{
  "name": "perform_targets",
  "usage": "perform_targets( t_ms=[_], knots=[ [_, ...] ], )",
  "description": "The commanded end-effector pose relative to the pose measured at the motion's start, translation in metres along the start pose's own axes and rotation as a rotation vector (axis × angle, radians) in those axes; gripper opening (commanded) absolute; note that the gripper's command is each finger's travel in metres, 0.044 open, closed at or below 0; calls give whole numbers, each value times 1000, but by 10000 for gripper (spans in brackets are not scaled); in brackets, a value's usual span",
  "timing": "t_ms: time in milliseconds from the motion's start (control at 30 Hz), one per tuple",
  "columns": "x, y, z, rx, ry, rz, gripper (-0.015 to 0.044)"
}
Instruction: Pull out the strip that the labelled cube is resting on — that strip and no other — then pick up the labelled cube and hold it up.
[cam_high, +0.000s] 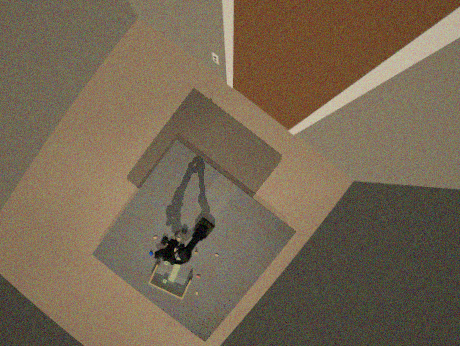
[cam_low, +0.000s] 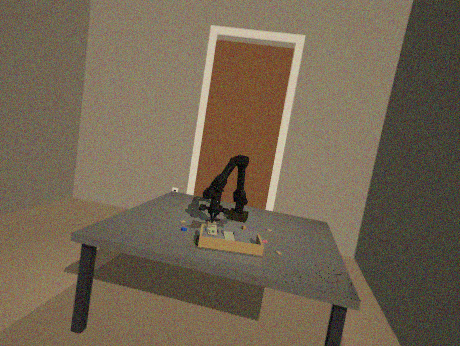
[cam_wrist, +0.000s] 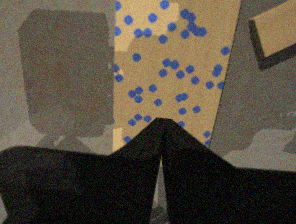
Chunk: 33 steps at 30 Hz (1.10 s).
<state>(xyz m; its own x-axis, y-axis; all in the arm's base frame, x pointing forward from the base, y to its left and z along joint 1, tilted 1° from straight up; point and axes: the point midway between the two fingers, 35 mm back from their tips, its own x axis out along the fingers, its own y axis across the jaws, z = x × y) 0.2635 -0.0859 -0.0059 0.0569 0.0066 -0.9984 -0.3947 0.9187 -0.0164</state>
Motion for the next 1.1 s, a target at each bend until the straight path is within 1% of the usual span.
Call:
perform_targets(
  t_ms=[0, 400, 433, 500, 600, 767, 900, 1067],
  knots=[
    [6, 4, -14, 0, 26, 16, 0],
    [6, 5, -19, 0, 27, 16, 0],
    [0, 0, -11, 2, 5, 2, 0],
    [-11, -1, -10, 2, 10, 6, 0],
    [-36, -1, -9, 2, 24, 13, 0],
    [-42, -1, -8, 0, 26, 16, 0],
    [-41, -1, 13, 66, 24, 15, 105],
    [-42, 0, 30, 70, 22, 15, 236]
  ],
)
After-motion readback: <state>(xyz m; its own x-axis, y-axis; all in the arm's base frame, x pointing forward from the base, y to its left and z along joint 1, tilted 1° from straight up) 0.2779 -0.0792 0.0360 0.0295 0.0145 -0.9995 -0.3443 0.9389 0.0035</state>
